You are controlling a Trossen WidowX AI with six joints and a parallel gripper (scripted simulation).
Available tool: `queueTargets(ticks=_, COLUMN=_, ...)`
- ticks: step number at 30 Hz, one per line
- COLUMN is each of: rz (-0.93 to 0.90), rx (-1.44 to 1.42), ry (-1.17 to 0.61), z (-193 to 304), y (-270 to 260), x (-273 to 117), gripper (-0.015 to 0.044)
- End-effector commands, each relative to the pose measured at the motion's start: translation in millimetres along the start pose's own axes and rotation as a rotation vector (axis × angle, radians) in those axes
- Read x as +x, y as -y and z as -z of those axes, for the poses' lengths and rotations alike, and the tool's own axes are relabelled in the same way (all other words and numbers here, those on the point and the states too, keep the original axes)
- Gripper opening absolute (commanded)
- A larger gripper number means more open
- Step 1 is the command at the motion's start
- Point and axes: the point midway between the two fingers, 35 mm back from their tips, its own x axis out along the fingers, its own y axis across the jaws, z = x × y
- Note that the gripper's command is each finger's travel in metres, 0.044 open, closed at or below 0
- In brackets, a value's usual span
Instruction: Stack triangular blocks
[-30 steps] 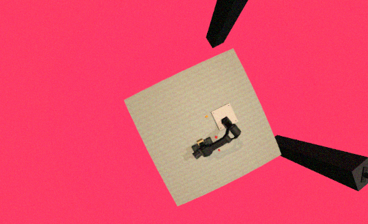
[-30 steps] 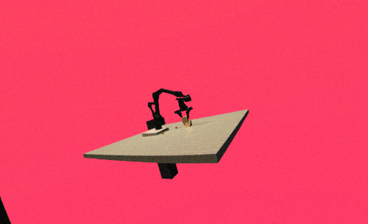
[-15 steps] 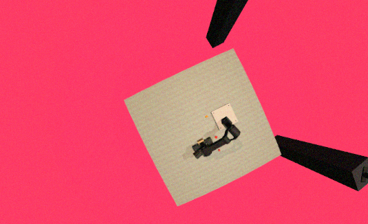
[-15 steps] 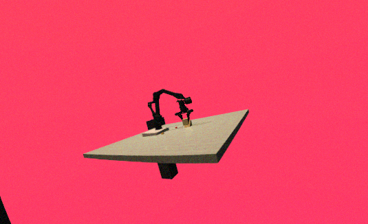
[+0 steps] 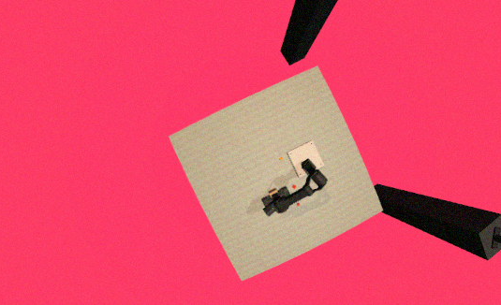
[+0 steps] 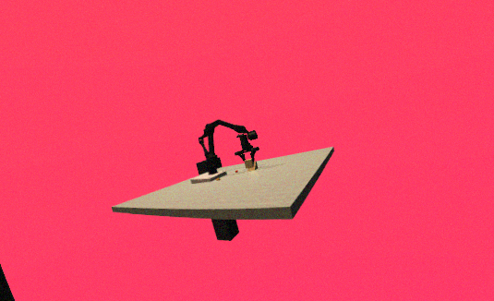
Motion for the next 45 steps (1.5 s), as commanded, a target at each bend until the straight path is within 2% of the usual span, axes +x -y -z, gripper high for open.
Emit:
queueTargets(ticks=1, rz=0.003, rx=0.006, ry=-0.004, z=0.6, y=0.4, x=0.0, gripper=0.0)
queueTargets(ticks=45, rz=0.005, rx=0.008, ry=-0.004, z=-8.0, y=0.5, x=21.7, gripper=0.0)
